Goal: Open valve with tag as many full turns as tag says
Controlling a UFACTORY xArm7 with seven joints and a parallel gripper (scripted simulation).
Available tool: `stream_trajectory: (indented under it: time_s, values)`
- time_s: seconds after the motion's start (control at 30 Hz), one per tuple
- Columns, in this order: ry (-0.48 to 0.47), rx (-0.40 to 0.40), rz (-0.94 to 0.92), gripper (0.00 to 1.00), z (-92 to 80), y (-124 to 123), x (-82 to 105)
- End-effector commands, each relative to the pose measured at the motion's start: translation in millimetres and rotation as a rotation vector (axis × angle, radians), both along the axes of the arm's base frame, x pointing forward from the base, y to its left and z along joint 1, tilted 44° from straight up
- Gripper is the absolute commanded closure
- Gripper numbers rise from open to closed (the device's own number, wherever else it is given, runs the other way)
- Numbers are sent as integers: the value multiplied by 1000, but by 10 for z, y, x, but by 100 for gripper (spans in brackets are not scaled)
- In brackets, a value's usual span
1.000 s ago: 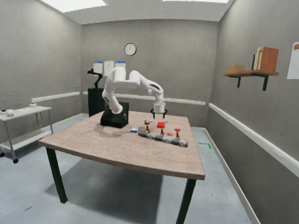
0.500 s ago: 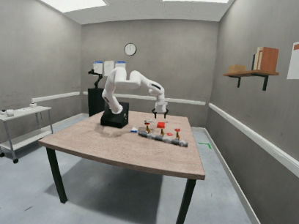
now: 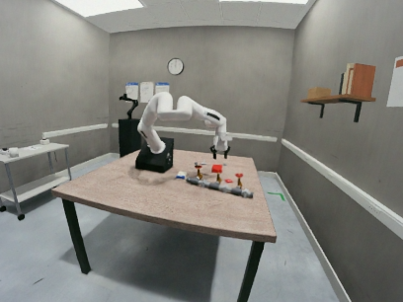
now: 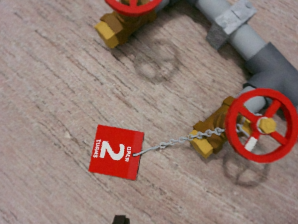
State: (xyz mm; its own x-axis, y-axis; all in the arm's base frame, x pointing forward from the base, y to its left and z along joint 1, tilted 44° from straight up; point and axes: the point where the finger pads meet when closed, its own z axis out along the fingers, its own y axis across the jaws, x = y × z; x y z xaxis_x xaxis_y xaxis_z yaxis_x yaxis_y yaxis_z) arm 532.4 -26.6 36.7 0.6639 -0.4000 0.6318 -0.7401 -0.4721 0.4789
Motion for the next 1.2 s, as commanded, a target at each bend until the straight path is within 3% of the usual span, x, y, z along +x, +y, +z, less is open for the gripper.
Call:
stream_trajectory:
  time_s: [0.0, 1.17]
  values:
    - [98, 3, 61, 0, 31, 67, 128]
    - [620, 51, 448, 0, 139, 228, 689]
